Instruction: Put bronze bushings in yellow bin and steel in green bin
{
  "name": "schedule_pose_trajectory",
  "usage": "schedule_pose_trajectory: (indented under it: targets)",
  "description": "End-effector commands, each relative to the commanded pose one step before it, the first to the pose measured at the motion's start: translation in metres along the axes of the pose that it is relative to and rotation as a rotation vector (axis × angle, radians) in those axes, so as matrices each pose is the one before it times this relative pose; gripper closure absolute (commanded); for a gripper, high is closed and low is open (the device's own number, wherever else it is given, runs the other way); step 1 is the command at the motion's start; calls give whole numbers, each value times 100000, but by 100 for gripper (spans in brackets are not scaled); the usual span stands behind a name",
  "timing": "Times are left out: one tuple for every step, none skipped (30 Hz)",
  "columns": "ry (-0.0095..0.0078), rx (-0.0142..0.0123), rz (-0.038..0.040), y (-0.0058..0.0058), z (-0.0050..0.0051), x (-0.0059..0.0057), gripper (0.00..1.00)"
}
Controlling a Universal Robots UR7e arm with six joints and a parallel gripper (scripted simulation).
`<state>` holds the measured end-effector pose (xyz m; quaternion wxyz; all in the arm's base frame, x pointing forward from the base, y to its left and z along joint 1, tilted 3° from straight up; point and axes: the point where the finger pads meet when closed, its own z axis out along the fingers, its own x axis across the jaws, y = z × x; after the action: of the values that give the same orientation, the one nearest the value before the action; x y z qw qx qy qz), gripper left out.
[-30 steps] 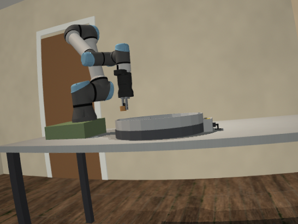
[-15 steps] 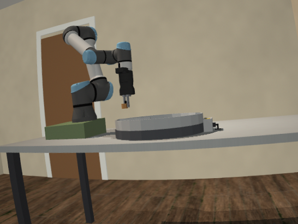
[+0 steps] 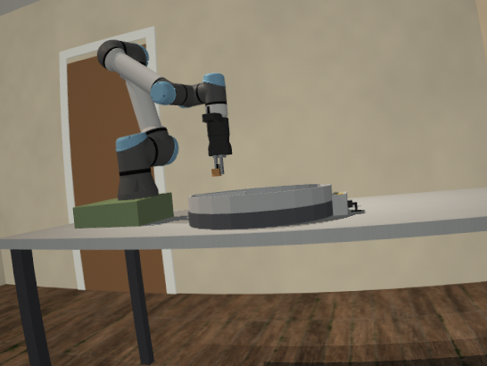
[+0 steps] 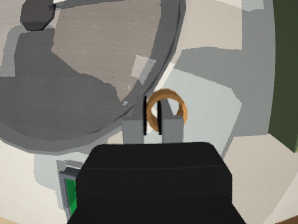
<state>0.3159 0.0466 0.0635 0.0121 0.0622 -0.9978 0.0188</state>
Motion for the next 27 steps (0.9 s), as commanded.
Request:
schedule_pose_trajectory:
  targets:
    - [148,493,296,1821,-58,-407,100]
    - [1,-1,0,1139,-2,-163,100]
    - [1,-1,0,1139,-2,-163,100]
    - [1,-1,0,1139,-2,-163,100]
    - [-21,-42,-24,696,0,-91,100]
    - [21,41,24,443,-2,-72,100]
    - [0,0,0,0,0,0,100]
    - [0,0,0,0,0,0,100]
    - [0,0,0,0,0,0,100]
    - [1,-1,0,1139,-2,-163,100]
    - [1,-1,0,1139,-2,-163,100]
    - [1,-1,0,1139,-2,-163,100]
    - [-7,-20,-11,962,-3,-133,100]
    - [8,19,11,177,0,-30,100]
    - [1,-1,0,1139,-2,-163,100]
    - [0,0,0,0,0,0,100]
    - [0,0,0,0,0,0,100]
    - [0,0,0,0,0,0,100]
    - [0,0,0,0,0,0,100]
    - [0,0,0,0,0,0,100]
    - [1,-1,0,1139,-2,-163,100]
    - [1,-1,0,1139,-2,-163,100]
    - [1,-1,0,1139,-2,-163,100]
    - [1,-1,0,1139,-2,-163,100]
    - [-10,-35,-18,706,-5,-91,100]
    - [11,34,18,433,3,-73,100]
    - [0,0,0,0,0,0,100]
